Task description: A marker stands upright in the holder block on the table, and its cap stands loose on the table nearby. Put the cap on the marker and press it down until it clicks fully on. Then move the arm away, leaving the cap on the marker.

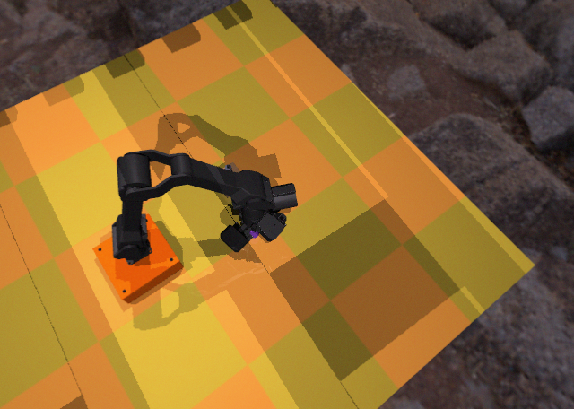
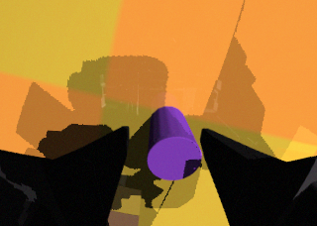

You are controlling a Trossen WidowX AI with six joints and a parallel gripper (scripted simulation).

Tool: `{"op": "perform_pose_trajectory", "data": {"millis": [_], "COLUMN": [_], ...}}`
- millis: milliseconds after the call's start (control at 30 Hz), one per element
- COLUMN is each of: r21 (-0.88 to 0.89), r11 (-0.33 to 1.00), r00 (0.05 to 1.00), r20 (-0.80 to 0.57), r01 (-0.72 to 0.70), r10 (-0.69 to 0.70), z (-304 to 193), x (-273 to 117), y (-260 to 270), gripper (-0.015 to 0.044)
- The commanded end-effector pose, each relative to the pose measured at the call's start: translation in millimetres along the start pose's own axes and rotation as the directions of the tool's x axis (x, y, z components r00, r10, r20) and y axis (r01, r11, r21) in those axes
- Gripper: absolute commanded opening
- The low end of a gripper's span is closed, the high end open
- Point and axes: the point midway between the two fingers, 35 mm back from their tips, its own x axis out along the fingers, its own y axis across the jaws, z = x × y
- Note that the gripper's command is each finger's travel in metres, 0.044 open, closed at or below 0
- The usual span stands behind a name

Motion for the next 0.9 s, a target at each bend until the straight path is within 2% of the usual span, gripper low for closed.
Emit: {"op": "perform_pose_trajectory", "data": {"millis": [0, 67, 200, 500, 600, 867], "r21": [0.005, 0.005, 0.005, 0.005, -0.012, -0.022], "r11": [1.000, 1.000, 1.000, 1.000, 1.000, 1.000], "r00": [1.000, 1.000, 1.000, 1.000, 1.000, 1.000], "r20": [0.000, 0.000, 0.000, 0.000, 0.013, 0.020], "r01": [0.008, 0.008, 0.008, 0.008, 0.003, 0.001], "r10": [-0.008, -0.008, -0.008, -0.008, -0.003, 0.000], "z": [-1, -1, -1, -1, 2, 5], "x": [8, 9, 9, 9, 9, -11], "y": [-3, -3, -3, -2, -1, 1], "gripper": [0.0248, 0.0248, 0.0143, 0.0083, 0.0005, 0.0000]}}
